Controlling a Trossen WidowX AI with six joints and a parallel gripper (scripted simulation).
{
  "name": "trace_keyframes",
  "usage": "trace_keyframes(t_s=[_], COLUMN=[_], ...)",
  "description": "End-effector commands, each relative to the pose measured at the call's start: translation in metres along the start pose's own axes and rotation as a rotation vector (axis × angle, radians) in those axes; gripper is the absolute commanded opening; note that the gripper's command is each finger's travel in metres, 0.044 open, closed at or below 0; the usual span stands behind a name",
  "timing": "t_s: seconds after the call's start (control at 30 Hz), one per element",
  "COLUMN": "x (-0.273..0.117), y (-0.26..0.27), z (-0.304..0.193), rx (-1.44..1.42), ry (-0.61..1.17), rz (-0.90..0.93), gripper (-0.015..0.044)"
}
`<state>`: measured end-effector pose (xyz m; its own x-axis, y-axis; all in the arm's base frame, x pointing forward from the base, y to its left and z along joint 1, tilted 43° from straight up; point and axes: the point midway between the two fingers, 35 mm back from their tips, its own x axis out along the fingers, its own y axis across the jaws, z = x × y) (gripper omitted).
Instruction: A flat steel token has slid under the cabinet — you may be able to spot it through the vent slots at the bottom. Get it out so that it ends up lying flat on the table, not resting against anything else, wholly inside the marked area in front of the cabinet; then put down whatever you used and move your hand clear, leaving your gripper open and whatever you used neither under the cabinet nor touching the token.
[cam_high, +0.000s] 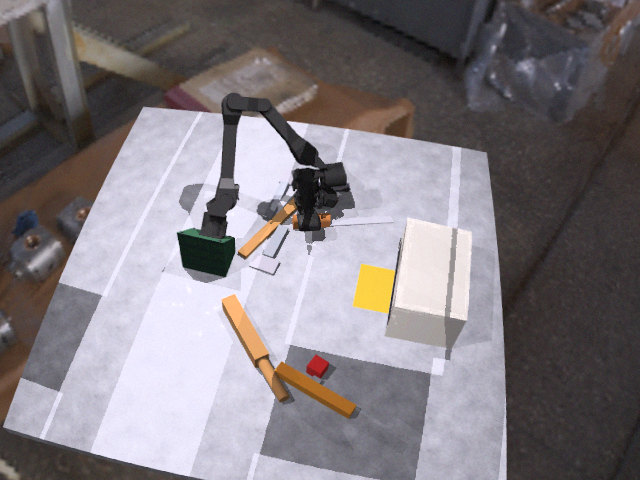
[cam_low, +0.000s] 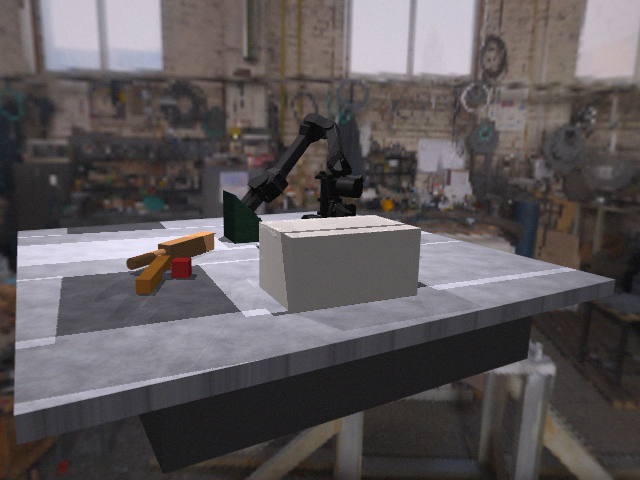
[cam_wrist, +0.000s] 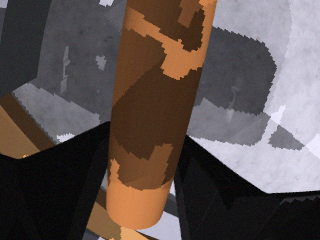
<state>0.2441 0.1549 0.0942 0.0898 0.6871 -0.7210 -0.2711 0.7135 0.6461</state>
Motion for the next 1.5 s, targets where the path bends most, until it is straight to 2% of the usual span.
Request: trace_keyframes(t_s=[0.0, 1.47], x=[-0.0012, -0.0012], y=[0.0002, -0.0002], z=[0.0018, 0.0019], rx=[0.038, 0.384], ry=[-0.005, -0.006], rz=[-0.002, -0.002], gripper=[0.0, 0.0])
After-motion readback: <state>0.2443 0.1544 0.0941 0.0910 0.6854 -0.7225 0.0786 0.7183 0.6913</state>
